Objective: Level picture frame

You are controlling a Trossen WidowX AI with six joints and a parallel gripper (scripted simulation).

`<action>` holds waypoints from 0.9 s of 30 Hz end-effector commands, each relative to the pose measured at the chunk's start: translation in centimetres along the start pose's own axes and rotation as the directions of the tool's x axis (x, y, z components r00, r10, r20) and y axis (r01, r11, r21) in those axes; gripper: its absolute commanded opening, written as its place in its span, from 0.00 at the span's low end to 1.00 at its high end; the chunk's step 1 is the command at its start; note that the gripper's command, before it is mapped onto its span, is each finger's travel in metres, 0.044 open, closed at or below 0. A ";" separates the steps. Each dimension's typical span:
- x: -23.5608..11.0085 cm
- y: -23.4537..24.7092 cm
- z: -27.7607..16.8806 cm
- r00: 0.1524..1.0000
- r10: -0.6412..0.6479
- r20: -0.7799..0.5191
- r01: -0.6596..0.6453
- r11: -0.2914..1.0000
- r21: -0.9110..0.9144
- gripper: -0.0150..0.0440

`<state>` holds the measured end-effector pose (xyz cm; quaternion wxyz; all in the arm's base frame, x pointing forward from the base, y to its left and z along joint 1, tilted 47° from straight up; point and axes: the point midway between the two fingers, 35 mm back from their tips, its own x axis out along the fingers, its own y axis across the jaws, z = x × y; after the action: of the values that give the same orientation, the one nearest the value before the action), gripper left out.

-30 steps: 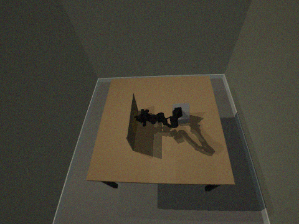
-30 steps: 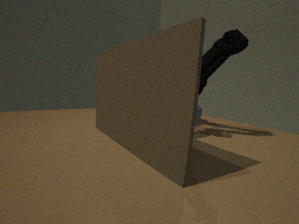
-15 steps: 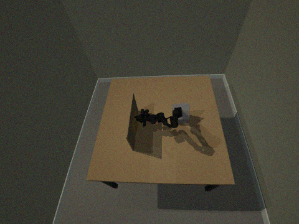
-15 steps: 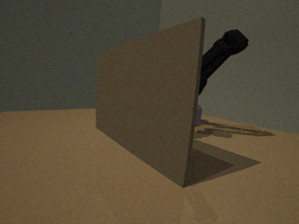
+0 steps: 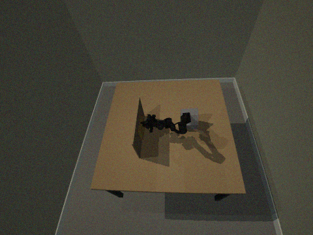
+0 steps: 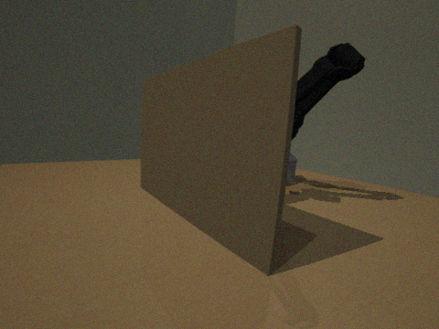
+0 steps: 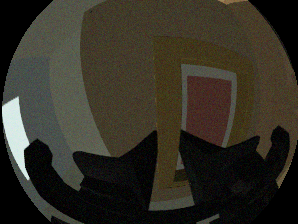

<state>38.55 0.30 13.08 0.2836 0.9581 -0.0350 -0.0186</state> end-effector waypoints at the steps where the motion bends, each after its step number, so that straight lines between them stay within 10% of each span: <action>1: 0.0 0.5 0.0 1.000 0.009 0.000 -0.009 1.000 0.000 0.25; 27: 0.0 0.9 0.0 1.000 0.009 0.000 -0.009 1.000 0.000 0.25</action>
<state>38.51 -0.21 13.20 0.2837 0.9580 -0.0344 -0.0221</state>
